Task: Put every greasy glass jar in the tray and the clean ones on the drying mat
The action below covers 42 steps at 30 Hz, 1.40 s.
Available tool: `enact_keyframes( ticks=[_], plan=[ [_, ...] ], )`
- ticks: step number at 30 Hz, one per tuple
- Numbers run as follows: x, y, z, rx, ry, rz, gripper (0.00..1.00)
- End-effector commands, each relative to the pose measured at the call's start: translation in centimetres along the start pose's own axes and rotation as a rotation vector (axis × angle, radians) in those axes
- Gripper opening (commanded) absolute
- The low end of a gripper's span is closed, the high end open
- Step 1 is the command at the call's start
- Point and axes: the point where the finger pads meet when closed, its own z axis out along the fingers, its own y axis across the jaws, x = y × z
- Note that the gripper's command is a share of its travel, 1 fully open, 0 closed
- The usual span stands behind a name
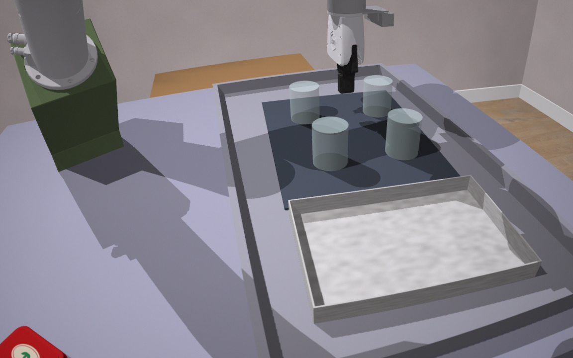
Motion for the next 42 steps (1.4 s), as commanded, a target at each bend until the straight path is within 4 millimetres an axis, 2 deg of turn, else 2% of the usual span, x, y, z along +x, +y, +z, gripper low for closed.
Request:
enact_keyframes(
  ticks=[1,23,26,28,35,38,42],
  plan=[
    [0.2,-0.1,-0.2,0.003,0.004,0.000,0.00],
    [0.2,-0.1,-0.2,0.003,0.004,0.000,0.00],
    [0.2,-0.1,-2.5,0.003,0.004,0.000,0.00],
    [0.2,-0.1,-2.5,0.003,0.004,0.000,0.00],
    [0.1,-0.1,-7.8,0.003,0.004,0.000,0.00],
    [0.1,-0.1,-7.8,0.003,0.004,0.000,0.00],
    [-0.4,3.1,-7.8,0.003,0.004,0.000,0.00]
  ],
)
